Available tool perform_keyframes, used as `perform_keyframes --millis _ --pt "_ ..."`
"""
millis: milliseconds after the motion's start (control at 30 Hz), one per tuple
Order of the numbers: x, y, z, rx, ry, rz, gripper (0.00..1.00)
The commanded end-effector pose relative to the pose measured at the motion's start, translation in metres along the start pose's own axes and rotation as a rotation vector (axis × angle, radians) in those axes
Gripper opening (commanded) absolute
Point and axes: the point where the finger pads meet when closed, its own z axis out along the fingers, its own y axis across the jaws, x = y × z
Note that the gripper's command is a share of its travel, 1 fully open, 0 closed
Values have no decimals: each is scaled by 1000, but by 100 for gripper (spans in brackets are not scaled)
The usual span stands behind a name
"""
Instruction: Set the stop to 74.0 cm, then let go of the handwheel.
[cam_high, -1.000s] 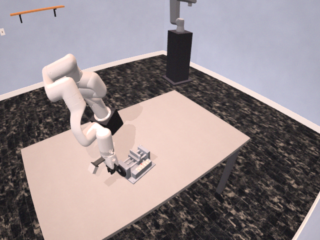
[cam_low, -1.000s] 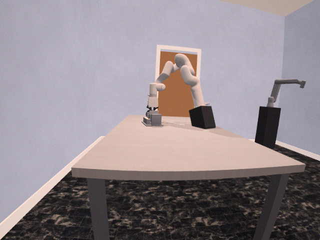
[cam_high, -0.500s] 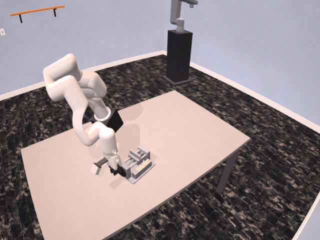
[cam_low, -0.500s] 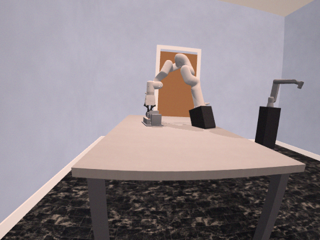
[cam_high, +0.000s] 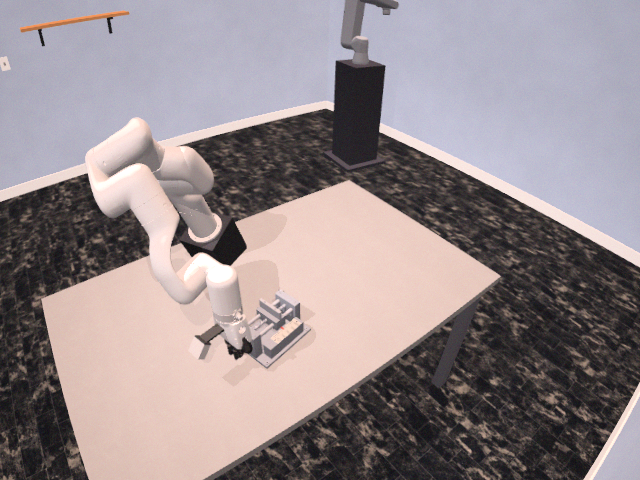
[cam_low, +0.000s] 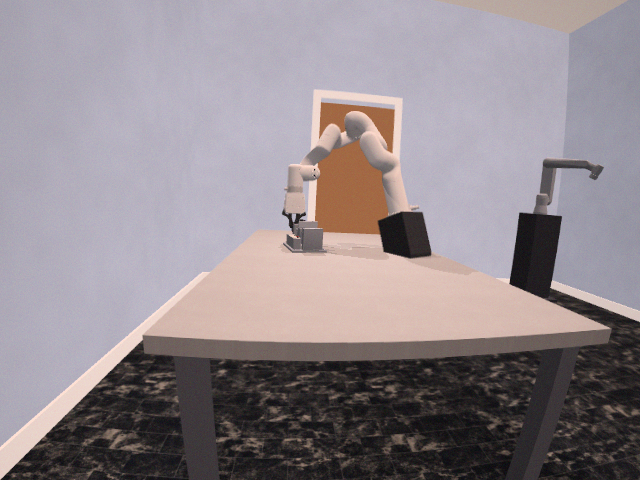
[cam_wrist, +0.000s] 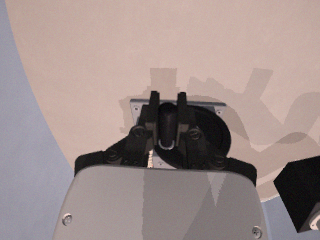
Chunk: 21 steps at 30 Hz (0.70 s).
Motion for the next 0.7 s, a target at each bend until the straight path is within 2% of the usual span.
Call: perform_keyframes --millis 0,300,667 --pt "0 -2 2 0 1 0 6" --pt "0 -4 24 0 1 0 6" --pt "0 10 44 0 1 0 6"
